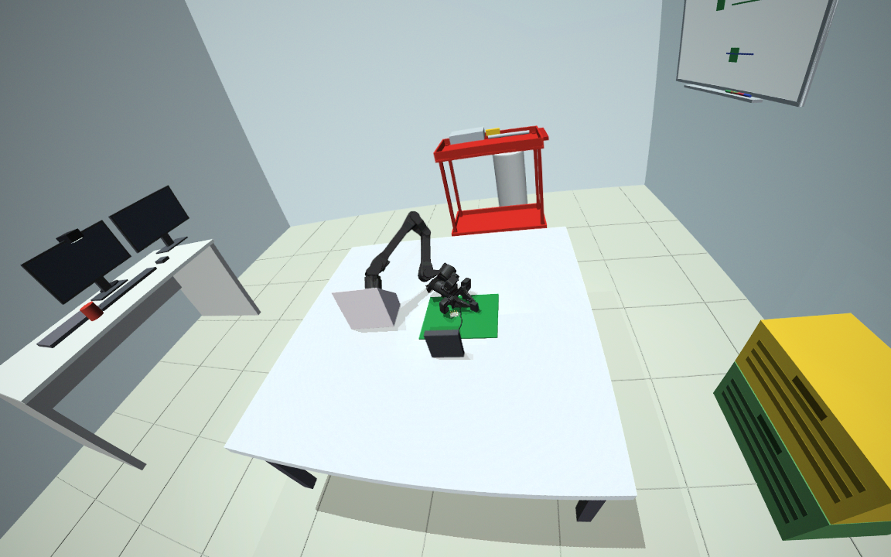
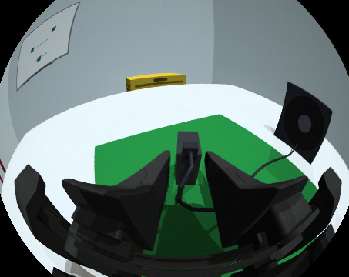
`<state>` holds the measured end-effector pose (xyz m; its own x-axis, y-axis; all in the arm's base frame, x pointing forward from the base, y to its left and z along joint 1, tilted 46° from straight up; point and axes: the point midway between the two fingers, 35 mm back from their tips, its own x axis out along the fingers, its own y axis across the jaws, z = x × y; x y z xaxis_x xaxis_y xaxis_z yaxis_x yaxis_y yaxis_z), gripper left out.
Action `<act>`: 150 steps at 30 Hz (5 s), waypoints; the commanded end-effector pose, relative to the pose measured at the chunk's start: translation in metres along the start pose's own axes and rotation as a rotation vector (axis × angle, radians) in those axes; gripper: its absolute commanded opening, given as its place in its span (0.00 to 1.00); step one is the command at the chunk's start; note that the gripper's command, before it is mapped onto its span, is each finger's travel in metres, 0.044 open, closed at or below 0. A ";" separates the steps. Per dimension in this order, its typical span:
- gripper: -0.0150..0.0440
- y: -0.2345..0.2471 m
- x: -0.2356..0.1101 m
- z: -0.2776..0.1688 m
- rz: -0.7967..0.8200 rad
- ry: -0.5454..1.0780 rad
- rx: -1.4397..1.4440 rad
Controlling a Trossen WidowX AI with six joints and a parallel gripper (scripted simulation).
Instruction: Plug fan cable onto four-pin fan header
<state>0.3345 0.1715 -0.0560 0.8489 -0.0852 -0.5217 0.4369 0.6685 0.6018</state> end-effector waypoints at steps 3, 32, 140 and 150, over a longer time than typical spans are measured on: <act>0.49 0.000 0.000 0.000 0.000 0.000 0.000; 0.49 0.006 -0.076 0.031 -0.003 0.003 0.001; 1.00 0.004 -0.068 0.108 0.028 1.370 -0.046; 1.00 0.004 -0.054 0.113 0.287 1.335 -0.424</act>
<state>0.3163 0.0992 0.0437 -0.1211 0.6754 -0.7275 0.1782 0.7358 0.6534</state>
